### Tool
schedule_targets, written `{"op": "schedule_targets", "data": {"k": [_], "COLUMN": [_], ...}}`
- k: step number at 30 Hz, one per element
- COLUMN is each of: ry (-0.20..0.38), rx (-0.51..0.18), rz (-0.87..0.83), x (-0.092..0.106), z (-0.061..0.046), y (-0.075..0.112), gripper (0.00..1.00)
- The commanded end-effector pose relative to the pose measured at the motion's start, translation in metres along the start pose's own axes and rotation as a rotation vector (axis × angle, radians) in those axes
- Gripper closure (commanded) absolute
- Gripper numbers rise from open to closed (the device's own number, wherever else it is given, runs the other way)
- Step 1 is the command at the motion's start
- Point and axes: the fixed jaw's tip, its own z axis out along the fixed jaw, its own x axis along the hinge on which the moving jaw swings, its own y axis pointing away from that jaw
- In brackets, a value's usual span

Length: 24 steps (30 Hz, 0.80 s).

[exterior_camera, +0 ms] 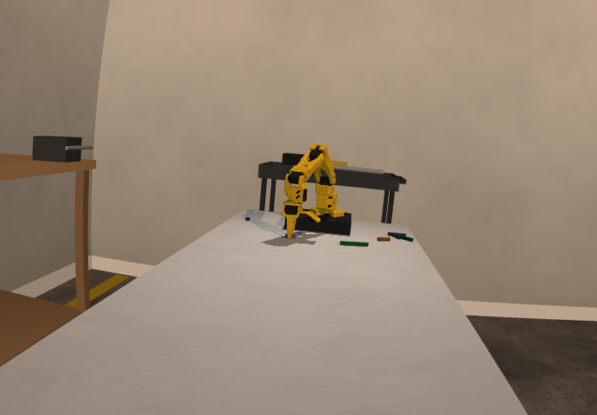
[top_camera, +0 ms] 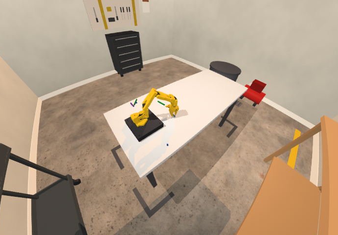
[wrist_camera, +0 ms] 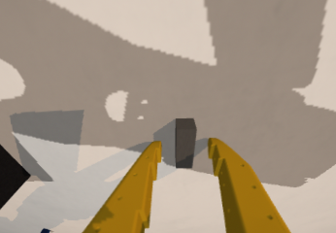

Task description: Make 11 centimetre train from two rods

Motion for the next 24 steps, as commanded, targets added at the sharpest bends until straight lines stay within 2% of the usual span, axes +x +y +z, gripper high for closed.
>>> {"op": "schedule_targets", "data": {"k": [1, 15, 24], "ry": [0.000, 0.000, 0.000], "rx": [0.004, 0.004, 0.004], "rz": [-0.002, -0.002, -0.002], "x": [0.001, 0.001, 0.001], "z": [-0.005, -0.019, -0.020], "y": [0.001, 0.001, 0.001], "gripper": [0.83, 0.83, 0.83]}}
